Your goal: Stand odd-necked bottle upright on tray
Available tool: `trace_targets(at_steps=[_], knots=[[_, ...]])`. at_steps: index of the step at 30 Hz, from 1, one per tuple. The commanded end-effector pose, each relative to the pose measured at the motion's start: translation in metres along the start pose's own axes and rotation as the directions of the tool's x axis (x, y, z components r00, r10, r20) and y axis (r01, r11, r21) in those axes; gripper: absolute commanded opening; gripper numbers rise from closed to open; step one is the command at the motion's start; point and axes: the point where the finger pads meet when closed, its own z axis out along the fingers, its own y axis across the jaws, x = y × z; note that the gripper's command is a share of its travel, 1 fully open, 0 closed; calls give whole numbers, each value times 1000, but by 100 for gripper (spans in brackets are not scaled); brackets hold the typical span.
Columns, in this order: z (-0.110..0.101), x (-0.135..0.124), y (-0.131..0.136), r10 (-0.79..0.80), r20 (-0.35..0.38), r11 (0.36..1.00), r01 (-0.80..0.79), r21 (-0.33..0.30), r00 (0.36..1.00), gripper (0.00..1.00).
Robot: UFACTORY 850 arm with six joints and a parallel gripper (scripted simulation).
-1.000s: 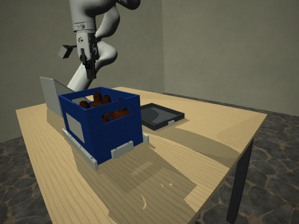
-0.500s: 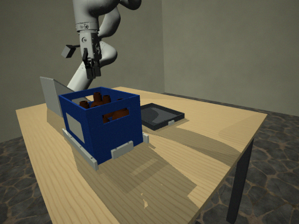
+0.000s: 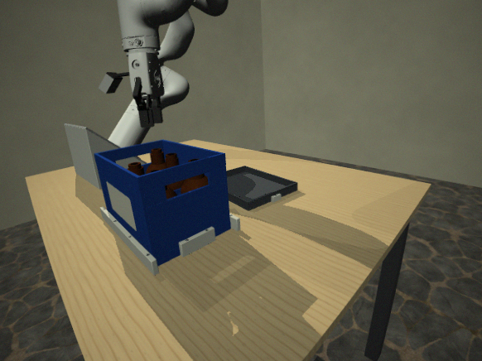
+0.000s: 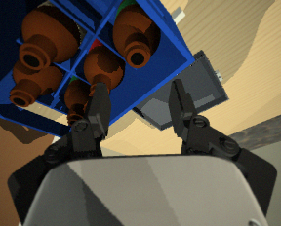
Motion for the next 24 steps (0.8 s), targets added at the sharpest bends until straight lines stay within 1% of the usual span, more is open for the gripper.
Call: trace_targets(at_steps=[1, 13, 24], knots=[[-1, 0, -1, -1, 0, 1000, 1, 2, 1000, 65], [0, 0, -1, -1, 0, 1000, 1, 2, 1000, 65], [4, 0, -1, -1, 0, 1000, 1, 2, 1000, 65]])
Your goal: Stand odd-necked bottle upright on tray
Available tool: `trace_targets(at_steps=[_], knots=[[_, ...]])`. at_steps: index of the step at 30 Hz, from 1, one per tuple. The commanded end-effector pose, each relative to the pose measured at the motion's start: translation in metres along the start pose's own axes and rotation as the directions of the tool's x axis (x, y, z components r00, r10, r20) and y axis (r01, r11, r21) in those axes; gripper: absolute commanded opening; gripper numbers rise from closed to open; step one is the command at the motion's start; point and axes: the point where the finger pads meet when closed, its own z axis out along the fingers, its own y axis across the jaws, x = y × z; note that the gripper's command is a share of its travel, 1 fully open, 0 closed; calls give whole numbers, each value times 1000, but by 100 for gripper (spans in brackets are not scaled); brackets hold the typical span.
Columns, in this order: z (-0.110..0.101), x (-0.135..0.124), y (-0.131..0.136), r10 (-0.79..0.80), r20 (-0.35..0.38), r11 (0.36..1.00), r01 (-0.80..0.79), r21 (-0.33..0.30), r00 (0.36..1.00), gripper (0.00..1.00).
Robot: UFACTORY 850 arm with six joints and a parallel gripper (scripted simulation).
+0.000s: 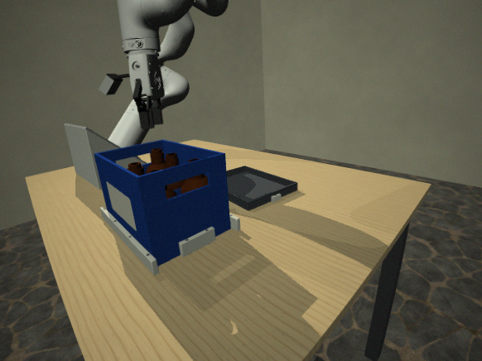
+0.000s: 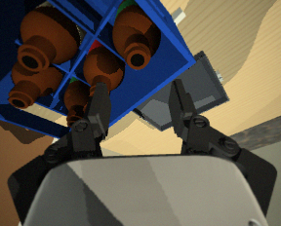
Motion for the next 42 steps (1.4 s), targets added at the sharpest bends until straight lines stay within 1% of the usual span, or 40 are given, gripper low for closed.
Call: trace_targets(at_steps=[1, 29, 42], knots=[[1, 0, -1, -1, 0, 1000, 1, 2, 1000, 65], [33, 0, -1, -1, 0, 1000, 1, 2, 1000, 65], [39, 0, -1, -1, 0, 1000, 1, 2, 1000, 65]])
